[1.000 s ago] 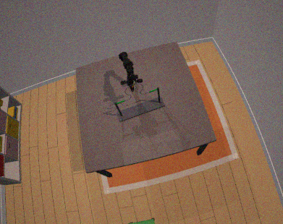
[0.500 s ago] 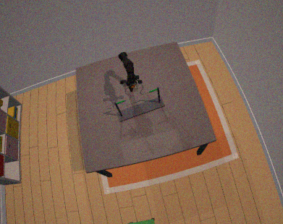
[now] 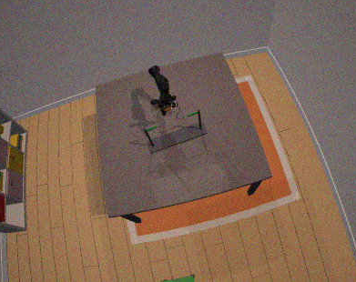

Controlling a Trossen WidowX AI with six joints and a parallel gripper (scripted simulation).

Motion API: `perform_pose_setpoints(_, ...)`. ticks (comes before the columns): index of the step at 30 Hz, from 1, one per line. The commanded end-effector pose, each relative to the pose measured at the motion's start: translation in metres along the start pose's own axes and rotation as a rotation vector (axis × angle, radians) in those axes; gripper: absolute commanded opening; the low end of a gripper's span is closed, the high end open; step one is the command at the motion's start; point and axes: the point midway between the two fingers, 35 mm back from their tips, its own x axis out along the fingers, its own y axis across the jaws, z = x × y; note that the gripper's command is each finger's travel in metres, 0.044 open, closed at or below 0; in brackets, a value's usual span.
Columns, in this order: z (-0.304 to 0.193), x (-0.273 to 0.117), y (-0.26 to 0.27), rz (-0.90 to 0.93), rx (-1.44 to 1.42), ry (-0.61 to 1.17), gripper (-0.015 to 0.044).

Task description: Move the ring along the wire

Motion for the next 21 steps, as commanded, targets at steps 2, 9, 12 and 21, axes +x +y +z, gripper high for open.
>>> perform_pose_setpoints(2, 0.001, -0.003, -0.006, -0.043, -0.057, -0.018, -0.015)
perform_pose_setpoints(9, 0.001, -0.003, -0.01, -0.086, -0.135, -0.028, -0.015)
perform_pose_setpoints(12, 0.001, -0.003, -0.012, -0.105, -0.169, -0.032, -0.015)
perform_pose_setpoints(21, 0.002, -0.003, -0.017, -0.16, -0.27, -0.046, -0.015)
